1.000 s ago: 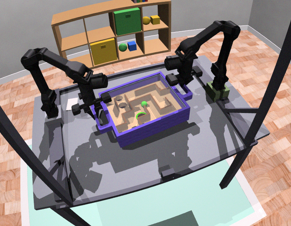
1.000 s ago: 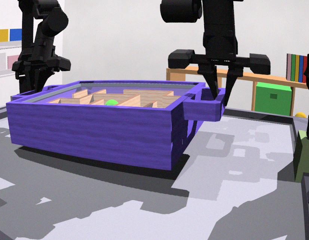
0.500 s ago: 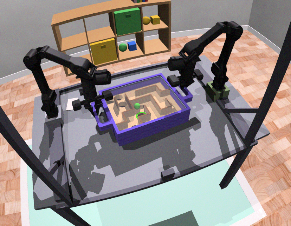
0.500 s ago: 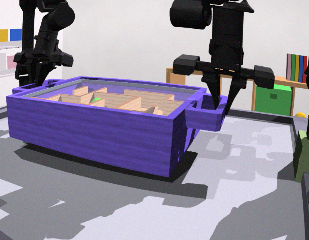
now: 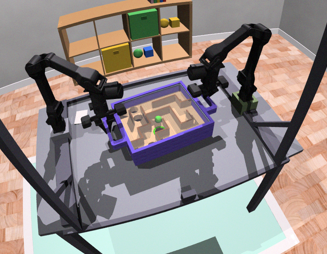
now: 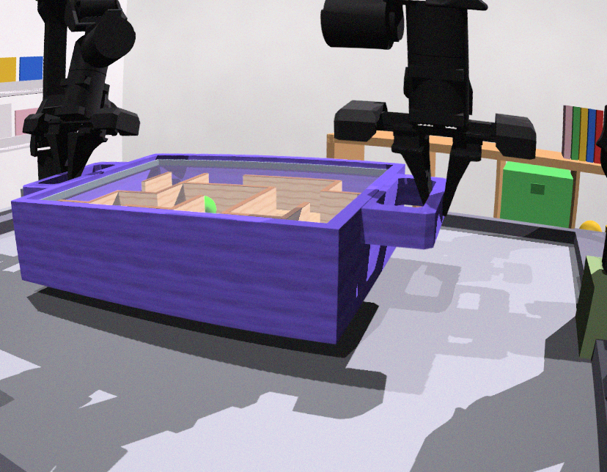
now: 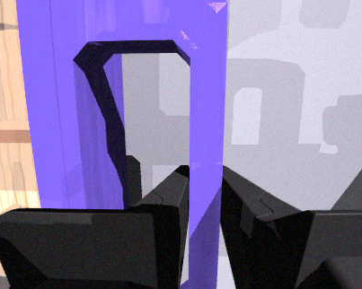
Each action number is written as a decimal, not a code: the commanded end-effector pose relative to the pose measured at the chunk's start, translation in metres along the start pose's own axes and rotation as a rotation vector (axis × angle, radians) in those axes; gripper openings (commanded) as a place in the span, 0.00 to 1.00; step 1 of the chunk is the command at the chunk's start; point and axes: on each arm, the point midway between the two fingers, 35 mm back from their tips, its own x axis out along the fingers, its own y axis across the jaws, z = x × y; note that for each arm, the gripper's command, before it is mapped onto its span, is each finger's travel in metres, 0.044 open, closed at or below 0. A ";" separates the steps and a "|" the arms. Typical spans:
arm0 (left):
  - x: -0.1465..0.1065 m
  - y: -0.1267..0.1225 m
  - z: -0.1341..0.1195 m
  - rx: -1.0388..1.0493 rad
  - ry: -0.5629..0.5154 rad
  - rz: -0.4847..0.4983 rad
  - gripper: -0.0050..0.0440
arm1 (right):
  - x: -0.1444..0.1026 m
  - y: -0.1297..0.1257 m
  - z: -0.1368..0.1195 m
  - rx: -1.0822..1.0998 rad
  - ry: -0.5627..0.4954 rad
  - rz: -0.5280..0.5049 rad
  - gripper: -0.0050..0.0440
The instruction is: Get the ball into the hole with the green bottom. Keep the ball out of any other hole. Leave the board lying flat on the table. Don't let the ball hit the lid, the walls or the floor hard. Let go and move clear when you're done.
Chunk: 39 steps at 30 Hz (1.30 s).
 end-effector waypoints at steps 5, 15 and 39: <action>0.000 0.005 -0.002 0.031 0.094 -0.078 0.00 | -0.023 0.011 0.011 -0.005 0.043 -0.025 0.00; -0.017 -0.003 -0.011 0.011 0.025 -0.014 0.00 | -0.007 0.001 0.004 0.007 -0.033 0.042 0.00; -0.014 -0.003 -0.009 0.011 0.088 -0.014 0.00 | -0.005 0.000 0.006 0.008 0.035 0.030 0.00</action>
